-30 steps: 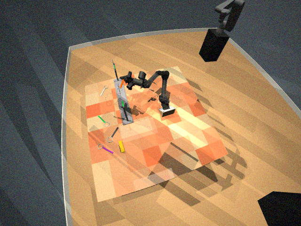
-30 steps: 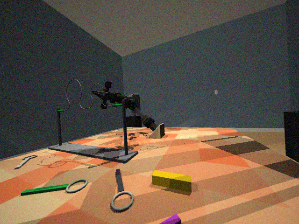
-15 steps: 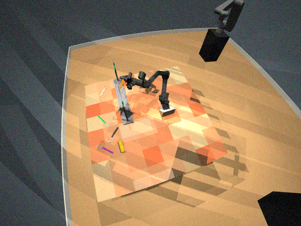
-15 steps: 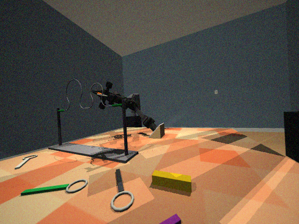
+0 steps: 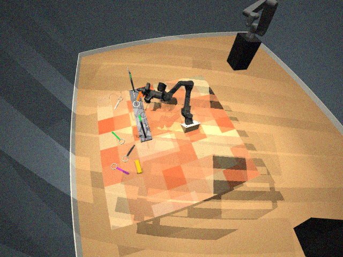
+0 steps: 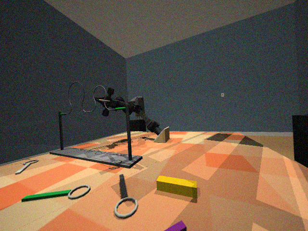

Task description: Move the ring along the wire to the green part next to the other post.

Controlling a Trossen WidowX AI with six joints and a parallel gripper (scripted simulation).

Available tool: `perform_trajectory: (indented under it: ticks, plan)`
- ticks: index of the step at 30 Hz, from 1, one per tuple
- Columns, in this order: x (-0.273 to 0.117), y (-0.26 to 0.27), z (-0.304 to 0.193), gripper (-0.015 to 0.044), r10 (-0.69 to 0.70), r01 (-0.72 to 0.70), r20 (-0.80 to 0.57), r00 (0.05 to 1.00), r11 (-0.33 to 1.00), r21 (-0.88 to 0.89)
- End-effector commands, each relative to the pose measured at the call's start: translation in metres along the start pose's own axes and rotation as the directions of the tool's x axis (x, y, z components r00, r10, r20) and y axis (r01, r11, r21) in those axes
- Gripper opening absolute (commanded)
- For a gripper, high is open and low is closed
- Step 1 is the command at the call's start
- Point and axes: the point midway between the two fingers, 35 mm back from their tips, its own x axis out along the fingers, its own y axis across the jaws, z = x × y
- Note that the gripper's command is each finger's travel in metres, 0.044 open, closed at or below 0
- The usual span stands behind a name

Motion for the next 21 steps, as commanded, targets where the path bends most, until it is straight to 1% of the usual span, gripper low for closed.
perform_trajectory:
  ticks: [1,11,21]
  plan:
    - [-0.002,0.012,0.0,-0.015,0.035,-0.034,-0.009,0.999,0.998,0.058]
    - [-0.01,0.046,0.005,-0.015,0.147,-0.138,-0.019,0.989,0.957,0.255]
    - [-0.021,0.079,0.018,-0.015,0.267,-0.236,-0.003,0.964,0.858,0.456]
